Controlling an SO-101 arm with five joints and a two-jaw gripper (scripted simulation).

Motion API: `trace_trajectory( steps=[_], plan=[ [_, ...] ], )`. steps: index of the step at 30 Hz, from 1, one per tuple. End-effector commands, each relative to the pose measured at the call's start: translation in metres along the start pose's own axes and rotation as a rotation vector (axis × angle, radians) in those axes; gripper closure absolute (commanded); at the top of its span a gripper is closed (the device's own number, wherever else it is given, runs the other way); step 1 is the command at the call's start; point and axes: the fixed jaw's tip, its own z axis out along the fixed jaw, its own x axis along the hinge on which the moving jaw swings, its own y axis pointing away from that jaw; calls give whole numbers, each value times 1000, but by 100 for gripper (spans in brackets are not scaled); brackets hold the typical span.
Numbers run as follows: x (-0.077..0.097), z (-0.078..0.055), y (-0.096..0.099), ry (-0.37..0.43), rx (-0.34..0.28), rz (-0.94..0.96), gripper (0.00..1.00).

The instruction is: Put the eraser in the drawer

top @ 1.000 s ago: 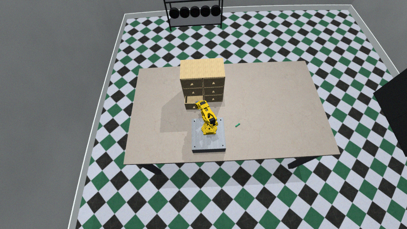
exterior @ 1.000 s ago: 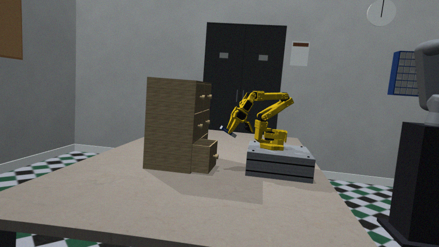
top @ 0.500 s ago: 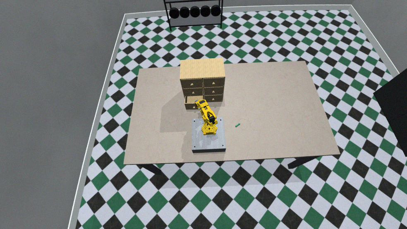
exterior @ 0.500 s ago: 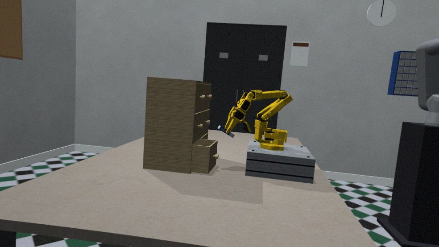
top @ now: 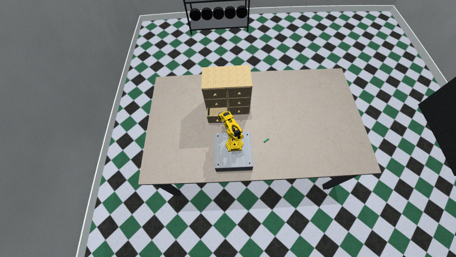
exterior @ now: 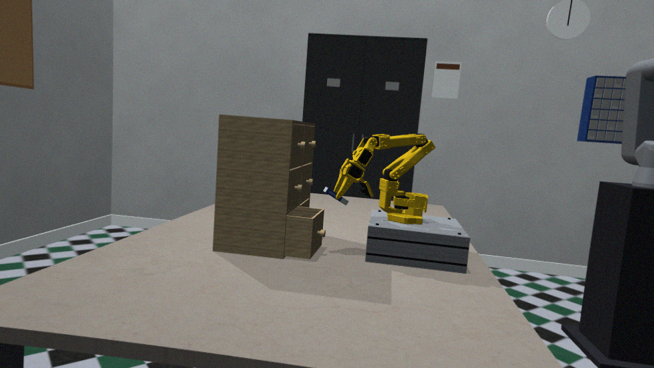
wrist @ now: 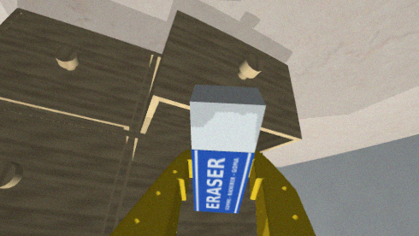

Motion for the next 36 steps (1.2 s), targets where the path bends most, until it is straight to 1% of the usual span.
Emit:
trace_trajectory(
  steps=[1,36],
  plan=[
    [5,-1,-1,21,4,1,100],
    [10,-2,-2,21,8,-4,100]
  ],
)
